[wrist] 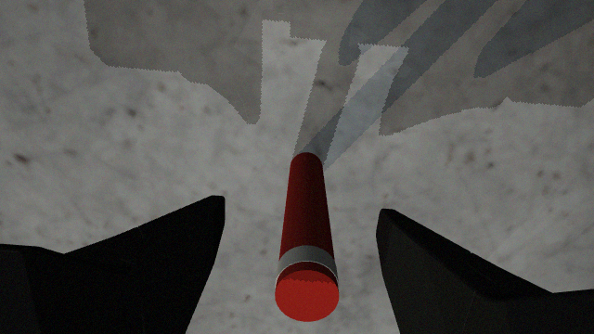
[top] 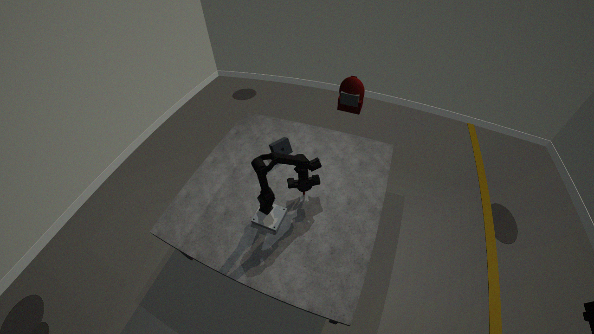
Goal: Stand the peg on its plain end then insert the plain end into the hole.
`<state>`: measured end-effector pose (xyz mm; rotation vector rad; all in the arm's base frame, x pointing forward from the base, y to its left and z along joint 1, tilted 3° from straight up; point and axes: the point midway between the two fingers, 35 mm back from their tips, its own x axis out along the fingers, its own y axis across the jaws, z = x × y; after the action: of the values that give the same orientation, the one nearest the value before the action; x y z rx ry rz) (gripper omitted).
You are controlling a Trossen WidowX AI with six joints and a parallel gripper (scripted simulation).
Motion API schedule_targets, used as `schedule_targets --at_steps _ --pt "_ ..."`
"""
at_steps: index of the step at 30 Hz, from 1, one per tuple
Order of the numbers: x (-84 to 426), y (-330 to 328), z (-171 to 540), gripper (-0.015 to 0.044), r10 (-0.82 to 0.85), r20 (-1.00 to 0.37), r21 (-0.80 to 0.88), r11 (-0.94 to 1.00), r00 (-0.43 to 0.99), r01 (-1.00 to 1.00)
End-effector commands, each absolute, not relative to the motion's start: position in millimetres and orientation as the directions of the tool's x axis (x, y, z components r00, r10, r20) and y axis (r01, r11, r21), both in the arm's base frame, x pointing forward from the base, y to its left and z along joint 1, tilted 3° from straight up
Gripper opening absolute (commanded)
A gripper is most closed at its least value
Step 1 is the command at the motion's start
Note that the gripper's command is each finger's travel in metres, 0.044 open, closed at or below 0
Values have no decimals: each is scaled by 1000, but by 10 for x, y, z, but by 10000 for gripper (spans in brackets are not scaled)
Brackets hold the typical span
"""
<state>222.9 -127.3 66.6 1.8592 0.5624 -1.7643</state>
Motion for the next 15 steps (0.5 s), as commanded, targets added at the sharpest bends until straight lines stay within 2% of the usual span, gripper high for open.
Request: schedule_targets --at_steps 1,5,12,15 --pt "2230 -1274 669 151 -50 -996 82 -783 70 616" --pt "2230 -1274 669 46 -50 -996 82 -783 70 616" --pt "2230 -1274 669 0 -50 -996 82 -783 70 616" --pt "2232 -1275 686 0 -50 -996 82 -783 70 616"
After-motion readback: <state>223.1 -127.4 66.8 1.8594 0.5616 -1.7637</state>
